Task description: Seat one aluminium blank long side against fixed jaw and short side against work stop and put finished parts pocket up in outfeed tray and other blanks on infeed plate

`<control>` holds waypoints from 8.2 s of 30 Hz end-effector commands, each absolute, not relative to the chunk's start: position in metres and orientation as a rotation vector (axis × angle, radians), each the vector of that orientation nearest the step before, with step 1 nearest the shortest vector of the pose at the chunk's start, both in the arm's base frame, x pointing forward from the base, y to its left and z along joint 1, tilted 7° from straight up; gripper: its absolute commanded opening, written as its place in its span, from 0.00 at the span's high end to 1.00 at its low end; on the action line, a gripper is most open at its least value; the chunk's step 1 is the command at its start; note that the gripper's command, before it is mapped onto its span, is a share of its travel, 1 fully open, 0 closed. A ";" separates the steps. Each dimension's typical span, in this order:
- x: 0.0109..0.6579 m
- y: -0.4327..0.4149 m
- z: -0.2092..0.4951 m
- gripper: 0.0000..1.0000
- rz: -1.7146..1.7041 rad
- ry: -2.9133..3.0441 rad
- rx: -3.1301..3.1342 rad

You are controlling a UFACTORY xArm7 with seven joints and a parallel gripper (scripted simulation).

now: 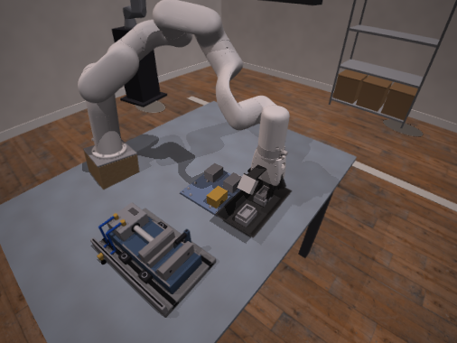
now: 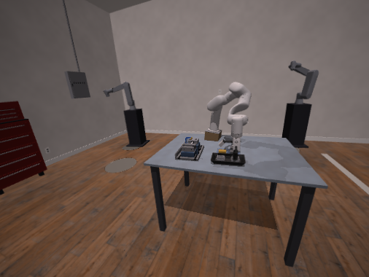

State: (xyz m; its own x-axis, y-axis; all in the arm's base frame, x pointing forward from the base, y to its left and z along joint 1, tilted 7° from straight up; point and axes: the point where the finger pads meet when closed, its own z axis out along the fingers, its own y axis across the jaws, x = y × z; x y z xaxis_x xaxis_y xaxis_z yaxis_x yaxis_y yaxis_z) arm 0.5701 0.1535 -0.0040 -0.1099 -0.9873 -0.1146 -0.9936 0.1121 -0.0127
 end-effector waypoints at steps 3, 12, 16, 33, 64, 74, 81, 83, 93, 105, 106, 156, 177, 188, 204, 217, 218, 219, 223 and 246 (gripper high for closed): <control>0.572 0.153 -0.003 1.00 0.098 2.268 -2.027; 0.572 0.153 -0.004 1.00 0.098 2.268 -2.027; 0.572 0.153 -0.004 1.00 0.098 2.268 -2.027; 0.572 0.153 -0.004 0.31 0.098 2.268 -2.027; 0.572 0.153 0.002 0.31 0.098 2.268 -2.027; 0.571 0.150 0.030 0.31 0.098 2.268 -2.027; 0.570 0.145 0.071 0.31 0.098 2.268 -2.027; 0.569 0.143 0.084 0.31 0.098 2.268 -2.027; 0.568 0.139 0.122 0.31 0.098 2.268 -2.027; 0.568 0.137 0.139 0.31 0.098 2.268 -2.027; 0.568 0.137 0.139 0.31 0.098 2.268 -2.027; 0.502 0.155 0.175 1.00 0.186 2.201 -1.963; 0.368 0.157 0.142 1.00 0.106 2.251 -2.017; 0.357 0.154 0.133 0.31 0.096 2.267 -2.027; 0.357 0.154 0.133 0.31 0.096 2.267 -2.027; 0.357 0.154 0.133 0.31 0.096 2.267 -2.027; 0.357 0.154 0.133 0.31 0.096 2.267 -2.027; 0.357 0.154 0.133 0.31 0.096 2.267 -2.027; 0.357 0.155 0.130 0.31 0.097 2.268 -2.027; 0.357 0.162 0.066 0.31 0.100 2.269 -2.028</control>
State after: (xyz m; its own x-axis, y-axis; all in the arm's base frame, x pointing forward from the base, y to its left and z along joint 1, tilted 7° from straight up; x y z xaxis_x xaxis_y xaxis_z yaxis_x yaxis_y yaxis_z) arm 0.3555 0.1582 0.0767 -0.1134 -0.9877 -0.1073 -0.9926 0.1173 -0.0307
